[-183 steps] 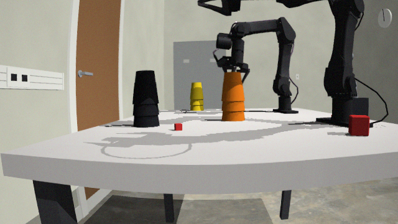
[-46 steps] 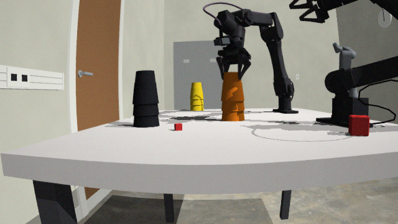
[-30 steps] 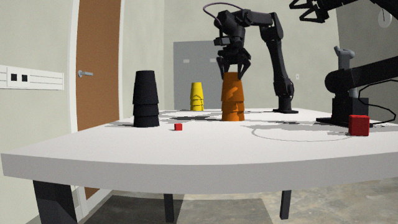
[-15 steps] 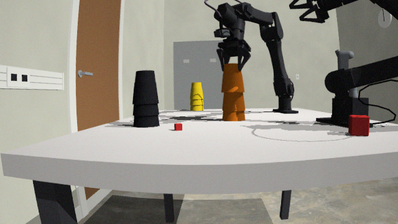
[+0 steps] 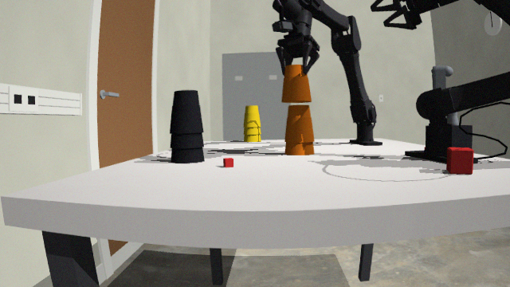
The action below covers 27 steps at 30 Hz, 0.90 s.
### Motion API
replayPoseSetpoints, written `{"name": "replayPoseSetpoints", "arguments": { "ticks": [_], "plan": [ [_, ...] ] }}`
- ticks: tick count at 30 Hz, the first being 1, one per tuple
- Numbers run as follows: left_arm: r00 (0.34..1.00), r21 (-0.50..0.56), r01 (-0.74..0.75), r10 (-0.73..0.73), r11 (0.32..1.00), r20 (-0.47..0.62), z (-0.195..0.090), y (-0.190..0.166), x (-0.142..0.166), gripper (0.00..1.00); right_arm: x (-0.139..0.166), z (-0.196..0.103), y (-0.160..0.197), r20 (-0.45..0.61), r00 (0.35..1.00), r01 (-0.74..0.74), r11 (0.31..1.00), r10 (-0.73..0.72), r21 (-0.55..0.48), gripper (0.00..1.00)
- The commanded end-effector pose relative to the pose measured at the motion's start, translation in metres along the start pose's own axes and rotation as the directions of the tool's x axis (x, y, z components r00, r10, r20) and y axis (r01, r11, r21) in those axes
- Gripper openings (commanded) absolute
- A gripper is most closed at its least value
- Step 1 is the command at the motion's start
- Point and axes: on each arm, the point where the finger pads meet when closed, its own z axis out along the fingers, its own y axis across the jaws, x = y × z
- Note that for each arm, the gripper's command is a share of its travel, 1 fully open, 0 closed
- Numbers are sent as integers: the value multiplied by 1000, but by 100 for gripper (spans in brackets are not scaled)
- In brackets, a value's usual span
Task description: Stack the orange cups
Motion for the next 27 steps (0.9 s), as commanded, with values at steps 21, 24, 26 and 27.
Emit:
{"name": "replayPoseSetpoints", "arguments": {
  "ticks": [21,24,26,27],
  "plan": [
    [999,-5,-2,3,1000,35,-6,1,-12,100,47,-49,11,31,1000,-7,1000,7,2,0],
    [999,-5,-2,3,1000,35,-6,1,-12,100,56,-52,13,28,1000,-7,1000,7,2,0],
    [999,-5,-2,3,1000,35,-6,1,-12,100,65,-55,14,24,1000,-5,1000,5,2,0],
    [999,-5,-2,3,1000,35,-6,1,-12,100,73,-56,15,7,1000,-2,1000,2,0,0]
  ]
}}
